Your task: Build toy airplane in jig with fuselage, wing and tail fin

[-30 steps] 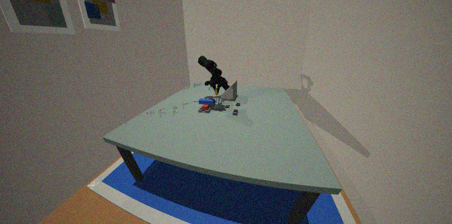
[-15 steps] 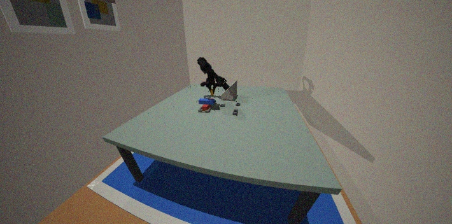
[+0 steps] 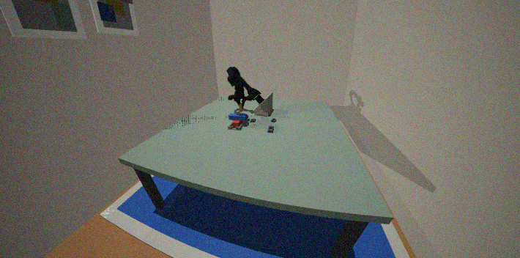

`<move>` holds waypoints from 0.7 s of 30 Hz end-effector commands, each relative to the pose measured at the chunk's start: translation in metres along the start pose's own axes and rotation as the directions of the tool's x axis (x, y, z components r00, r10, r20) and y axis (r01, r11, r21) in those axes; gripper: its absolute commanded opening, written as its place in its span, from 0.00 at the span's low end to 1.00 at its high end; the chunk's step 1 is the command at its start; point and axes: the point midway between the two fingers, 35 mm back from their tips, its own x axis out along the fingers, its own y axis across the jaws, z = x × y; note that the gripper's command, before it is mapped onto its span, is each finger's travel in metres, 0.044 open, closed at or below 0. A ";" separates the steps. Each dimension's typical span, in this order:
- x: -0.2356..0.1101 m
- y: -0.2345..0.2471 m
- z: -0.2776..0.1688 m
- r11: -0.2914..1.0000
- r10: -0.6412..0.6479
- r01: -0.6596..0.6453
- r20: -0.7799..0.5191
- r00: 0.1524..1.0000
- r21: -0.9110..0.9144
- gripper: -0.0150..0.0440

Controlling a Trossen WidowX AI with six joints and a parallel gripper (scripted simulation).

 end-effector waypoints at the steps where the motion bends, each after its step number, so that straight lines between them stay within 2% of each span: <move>1: 0.000 -0.002 0.000 1.000 -0.003 0.003 0.003 1.000 -0.001 0.36; 21: 0.009 -0.002 0.000 1.000 -0.002 0.002 0.003 1.000 -0.001 0.36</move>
